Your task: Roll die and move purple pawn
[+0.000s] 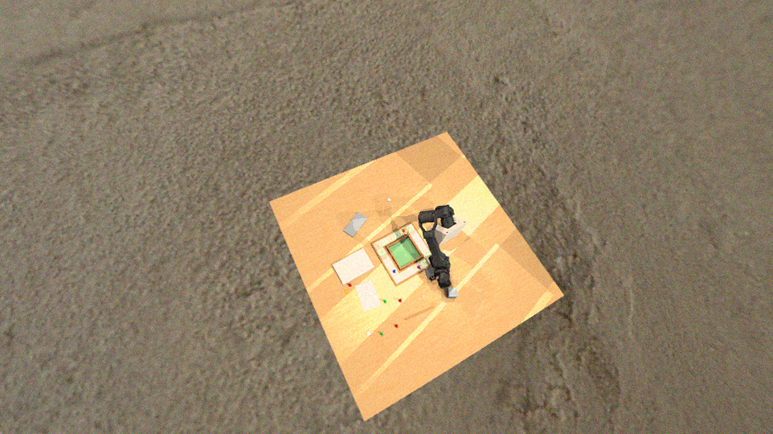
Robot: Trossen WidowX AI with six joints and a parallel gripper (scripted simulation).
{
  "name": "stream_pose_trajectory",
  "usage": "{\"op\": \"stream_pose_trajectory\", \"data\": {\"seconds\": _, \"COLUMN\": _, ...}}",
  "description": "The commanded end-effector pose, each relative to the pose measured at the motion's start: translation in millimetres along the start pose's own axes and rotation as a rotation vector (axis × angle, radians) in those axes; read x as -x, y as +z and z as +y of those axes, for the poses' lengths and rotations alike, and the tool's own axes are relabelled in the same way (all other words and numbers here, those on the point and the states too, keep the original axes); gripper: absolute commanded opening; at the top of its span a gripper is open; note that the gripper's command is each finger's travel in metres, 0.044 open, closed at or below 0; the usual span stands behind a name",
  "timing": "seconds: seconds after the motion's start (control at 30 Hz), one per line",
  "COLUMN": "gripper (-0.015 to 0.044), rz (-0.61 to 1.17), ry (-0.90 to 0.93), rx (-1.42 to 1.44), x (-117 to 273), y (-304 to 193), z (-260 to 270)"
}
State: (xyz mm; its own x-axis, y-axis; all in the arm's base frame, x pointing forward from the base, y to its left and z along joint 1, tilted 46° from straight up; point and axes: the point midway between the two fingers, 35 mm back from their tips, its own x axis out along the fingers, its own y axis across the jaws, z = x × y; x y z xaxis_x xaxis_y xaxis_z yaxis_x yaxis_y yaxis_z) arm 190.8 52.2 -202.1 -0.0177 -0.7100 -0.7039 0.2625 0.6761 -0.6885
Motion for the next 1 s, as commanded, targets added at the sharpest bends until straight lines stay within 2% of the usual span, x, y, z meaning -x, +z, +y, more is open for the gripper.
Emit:
{"op": "stream_pose_trajectory", "data": {"seconds": 0.0, "gripper": 0.0222, "rz": -0.003, "ry": -0.001, "rx": 0.006, "x": -1.9, "y": 0.0, "z": -0.5}}
{"op": "stream_pose_trajectory", "data": {"seconds": 0.13, "gripper": 0.0118, "rz": -0.003, "ry": -0.001, "rx": 0.006, "x": -1.9, "y": 0.0, "z": -0.5}}
{"op": "stream_pose_trajectory", "data": {"seconds": 0.33, "gripper": 0.0078, "rz": -0.003, "ry": -0.001, "rx": 0.006, "x": -1.9, "y": 0.0, "z": -0.5}}
{"op": "stream_pose_trajectory", "data": {"seconds": 0.43, "gripper": 0.0, "rz": -0.003, "ry": 0.0, "rx": 0.007, "x": 3.2, "y": 0.8, "z": 0.1}}
{"op": "stream_pose_trajectory", "data": {"seconds": 0.87, "gripper": 0.0, "rz": 0.0, "ry": 0.005, "rx": 0.009, "x": 109.1, "y": 2.7, "z": -5.9}}
{"op": "stream_pose_trajectory", "data": {"seconds": 0.97, "gripper": 0.0, "rz": 0.0, "ry": 0.004, "rx": 0.008, "x": 121.8, "y": 1.3, "z": -8.9}}
